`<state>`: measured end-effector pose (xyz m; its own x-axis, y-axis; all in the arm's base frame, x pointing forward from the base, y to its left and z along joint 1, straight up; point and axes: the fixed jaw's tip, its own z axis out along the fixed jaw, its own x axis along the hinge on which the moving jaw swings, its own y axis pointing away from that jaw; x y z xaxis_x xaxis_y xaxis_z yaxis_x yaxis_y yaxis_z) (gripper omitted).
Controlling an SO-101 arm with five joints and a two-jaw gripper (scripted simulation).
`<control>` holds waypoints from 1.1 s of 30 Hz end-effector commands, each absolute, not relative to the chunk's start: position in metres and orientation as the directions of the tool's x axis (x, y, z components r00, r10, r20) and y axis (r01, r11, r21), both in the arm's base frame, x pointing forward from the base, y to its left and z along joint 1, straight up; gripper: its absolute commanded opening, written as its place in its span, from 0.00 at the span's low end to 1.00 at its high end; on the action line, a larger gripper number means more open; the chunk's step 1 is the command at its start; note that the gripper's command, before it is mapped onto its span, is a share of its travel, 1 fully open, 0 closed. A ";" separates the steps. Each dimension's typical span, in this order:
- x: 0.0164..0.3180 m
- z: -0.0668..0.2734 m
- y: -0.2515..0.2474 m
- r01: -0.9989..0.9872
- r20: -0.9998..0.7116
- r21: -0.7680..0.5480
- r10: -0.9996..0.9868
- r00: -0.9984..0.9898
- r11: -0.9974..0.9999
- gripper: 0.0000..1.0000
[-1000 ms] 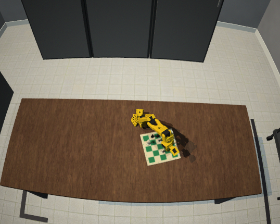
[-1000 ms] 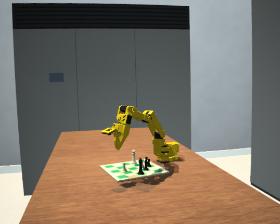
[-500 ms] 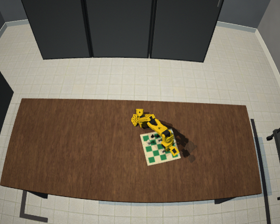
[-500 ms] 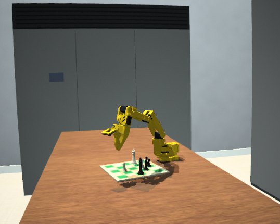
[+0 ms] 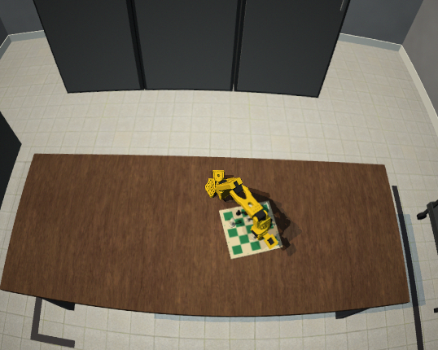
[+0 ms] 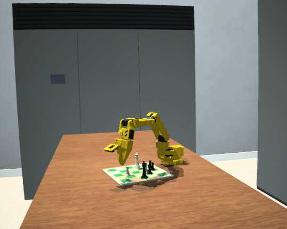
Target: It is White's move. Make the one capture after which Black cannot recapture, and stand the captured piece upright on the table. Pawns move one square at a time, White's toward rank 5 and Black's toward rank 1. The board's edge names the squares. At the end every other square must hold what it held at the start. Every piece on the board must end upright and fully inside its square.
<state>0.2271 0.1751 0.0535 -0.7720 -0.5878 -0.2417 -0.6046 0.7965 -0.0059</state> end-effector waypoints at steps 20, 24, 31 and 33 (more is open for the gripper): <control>0.232 0.025 0.174 -0.600 -0.290 -0.008 -0.576 -0.764 0.800 0.00; 0.231 0.029 0.174 -0.600 -0.290 -0.008 -0.576 -0.764 0.800 0.00; 0.231 0.032 0.174 -0.601 -0.290 -0.008 -0.577 -0.764 0.800 0.00; 0.231 0.032 0.174 -0.601 -0.290 -0.008 -0.577 -0.764 0.800 0.00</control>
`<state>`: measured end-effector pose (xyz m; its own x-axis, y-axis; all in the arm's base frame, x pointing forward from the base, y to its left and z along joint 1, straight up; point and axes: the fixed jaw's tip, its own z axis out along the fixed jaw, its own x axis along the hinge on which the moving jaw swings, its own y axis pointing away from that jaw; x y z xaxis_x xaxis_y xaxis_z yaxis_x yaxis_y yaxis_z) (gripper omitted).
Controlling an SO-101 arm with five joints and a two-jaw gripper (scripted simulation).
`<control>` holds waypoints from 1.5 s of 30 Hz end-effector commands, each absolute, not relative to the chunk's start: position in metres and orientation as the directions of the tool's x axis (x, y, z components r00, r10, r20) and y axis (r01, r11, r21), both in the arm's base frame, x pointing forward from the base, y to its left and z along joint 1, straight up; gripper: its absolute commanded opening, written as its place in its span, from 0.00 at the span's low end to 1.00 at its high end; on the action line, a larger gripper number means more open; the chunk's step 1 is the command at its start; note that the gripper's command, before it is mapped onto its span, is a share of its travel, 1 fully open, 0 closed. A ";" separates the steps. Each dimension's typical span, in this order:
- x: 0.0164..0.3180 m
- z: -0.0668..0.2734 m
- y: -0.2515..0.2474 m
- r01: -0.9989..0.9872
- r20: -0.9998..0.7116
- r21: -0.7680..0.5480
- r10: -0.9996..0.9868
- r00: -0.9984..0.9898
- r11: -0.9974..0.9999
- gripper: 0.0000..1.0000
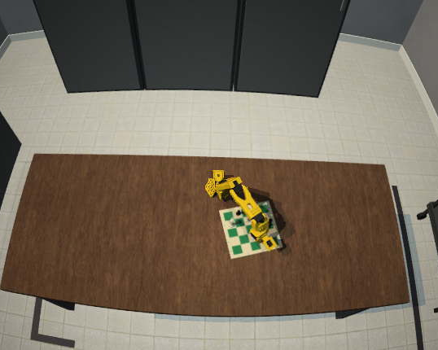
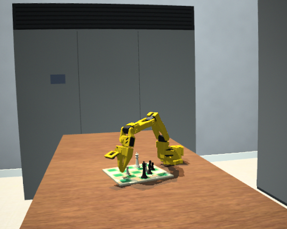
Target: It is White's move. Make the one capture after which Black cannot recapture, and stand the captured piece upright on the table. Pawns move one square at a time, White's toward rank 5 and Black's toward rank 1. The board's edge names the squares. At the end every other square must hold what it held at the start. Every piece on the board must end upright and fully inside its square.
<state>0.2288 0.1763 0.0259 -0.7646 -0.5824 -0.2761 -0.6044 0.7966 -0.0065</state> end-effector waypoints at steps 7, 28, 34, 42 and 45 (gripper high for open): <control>0.231 0.032 0.174 -0.601 -0.290 -0.008 -0.577 -0.764 0.800 0.00; 0.231 0.034 0.174 -0.601 -0.290 -0.008 -0.577 -0.764 0.800 0.00; 0.231 0.041 0.174 -0.601 -0.290 -0.008 -0.577 -0.764 0.800 0.00; 0.230 0.072 0.174 -0.601 -0.290 -0.008 -0.577 -0.764 0.800 0.00; 0.230 0.084 0.173 -0.601 -0.290 -0.008 -0.577 -0.764 0.800 0.00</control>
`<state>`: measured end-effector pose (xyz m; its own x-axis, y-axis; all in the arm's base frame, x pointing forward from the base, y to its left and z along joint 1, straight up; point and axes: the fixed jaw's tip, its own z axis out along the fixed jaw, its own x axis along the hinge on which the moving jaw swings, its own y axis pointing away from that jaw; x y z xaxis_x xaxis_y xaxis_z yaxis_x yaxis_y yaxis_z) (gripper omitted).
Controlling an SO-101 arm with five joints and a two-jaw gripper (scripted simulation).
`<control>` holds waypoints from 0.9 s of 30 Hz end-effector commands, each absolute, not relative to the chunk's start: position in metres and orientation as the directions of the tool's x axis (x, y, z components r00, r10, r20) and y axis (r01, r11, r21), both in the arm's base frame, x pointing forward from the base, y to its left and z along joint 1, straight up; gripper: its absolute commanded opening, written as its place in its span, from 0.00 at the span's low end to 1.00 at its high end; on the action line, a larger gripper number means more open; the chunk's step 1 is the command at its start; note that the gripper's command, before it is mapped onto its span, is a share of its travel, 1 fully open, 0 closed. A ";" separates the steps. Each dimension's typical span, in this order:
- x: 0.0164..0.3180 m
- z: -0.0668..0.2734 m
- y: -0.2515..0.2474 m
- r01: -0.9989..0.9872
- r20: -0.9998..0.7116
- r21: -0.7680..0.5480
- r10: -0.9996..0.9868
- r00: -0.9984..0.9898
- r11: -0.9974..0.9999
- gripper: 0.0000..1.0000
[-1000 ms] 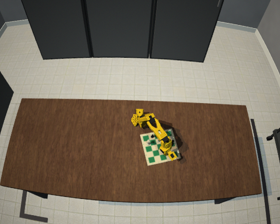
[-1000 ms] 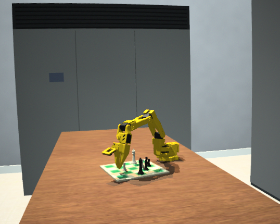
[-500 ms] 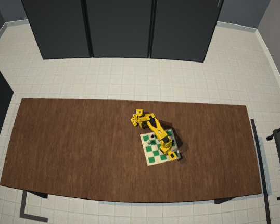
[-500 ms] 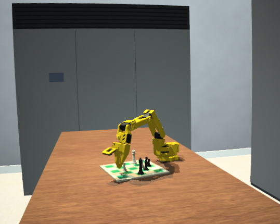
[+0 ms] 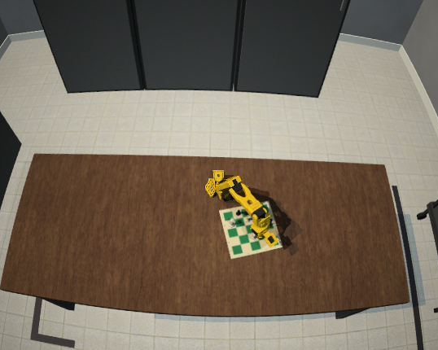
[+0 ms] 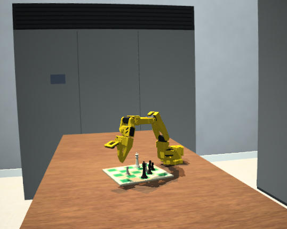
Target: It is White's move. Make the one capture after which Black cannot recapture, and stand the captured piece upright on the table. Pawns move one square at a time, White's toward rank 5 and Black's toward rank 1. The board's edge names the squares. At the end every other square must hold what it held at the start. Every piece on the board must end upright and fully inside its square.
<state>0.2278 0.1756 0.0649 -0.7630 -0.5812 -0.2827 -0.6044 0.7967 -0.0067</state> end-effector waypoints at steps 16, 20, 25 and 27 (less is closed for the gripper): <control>0.229 0.102 0.173 -0.600 -0.311 -0.008 -0.572 -0.759 0.800 0.00; 0.227 0.105 0.172 -0.601 -0.315 -0.008 -0.572 -0.757 0.799 0.00; 0.222 0.111 0.170 -0.603 -0.322 -0.008 -0.573 -0.754 0.798 0.01; 0.218 0.116 0.168 -0.605 -0.330 -0.008 -0.573 -0.751 0.796 0.01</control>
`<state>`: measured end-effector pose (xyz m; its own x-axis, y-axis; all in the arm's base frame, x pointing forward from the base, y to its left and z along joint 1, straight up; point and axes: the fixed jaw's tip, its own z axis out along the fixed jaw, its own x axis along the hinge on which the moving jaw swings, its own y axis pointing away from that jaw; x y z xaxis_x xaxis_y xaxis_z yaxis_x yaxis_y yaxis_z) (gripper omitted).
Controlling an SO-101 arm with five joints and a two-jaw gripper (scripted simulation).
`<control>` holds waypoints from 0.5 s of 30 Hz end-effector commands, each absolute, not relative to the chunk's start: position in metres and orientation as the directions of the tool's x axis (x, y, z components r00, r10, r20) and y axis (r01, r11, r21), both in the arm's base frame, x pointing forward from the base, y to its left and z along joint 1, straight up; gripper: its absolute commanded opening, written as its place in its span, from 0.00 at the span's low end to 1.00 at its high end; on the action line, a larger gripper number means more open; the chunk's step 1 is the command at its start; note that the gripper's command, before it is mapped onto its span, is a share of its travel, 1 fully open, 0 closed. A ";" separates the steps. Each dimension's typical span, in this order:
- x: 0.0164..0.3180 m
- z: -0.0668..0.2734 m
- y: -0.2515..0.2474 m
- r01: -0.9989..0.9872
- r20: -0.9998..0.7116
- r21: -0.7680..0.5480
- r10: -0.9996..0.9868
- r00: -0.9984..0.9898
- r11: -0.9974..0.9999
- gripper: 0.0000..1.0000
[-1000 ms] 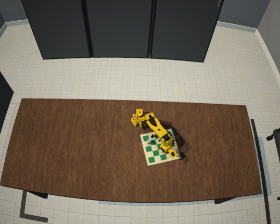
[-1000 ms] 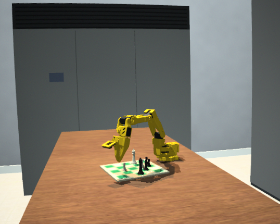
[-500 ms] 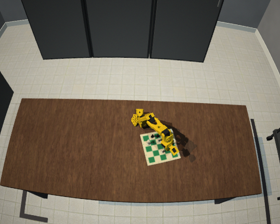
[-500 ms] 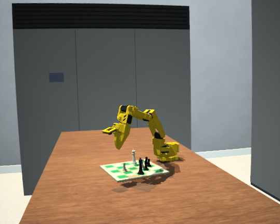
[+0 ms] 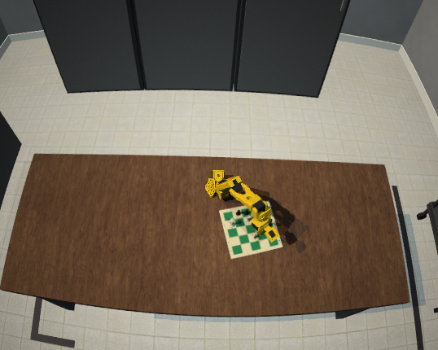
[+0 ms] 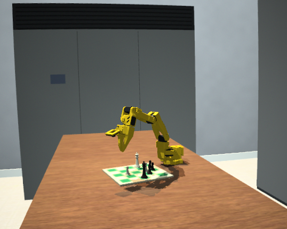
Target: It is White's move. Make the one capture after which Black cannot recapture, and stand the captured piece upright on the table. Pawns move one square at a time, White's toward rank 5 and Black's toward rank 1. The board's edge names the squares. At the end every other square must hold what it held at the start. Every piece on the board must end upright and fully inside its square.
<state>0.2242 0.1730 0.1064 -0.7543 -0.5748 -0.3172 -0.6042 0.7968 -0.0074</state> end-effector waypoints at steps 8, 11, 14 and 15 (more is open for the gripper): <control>0.186 0.139 0.151 -0.616 -0.374 -0.007 -0.574 -0.729 0.787 0.03; 0.169 0.144 0.141 -0.622 -0.395 -0.006 -0.573 -0.718 0.783 0.04; 0.164 0.144 0.137 -0.624 -0.402 -0.006 -0.573 -0.714 0.781 0.04; 0.158 0.144 0.133 -0.626 -0.410 -0.006 -0.573 -0.710 0.780 0.05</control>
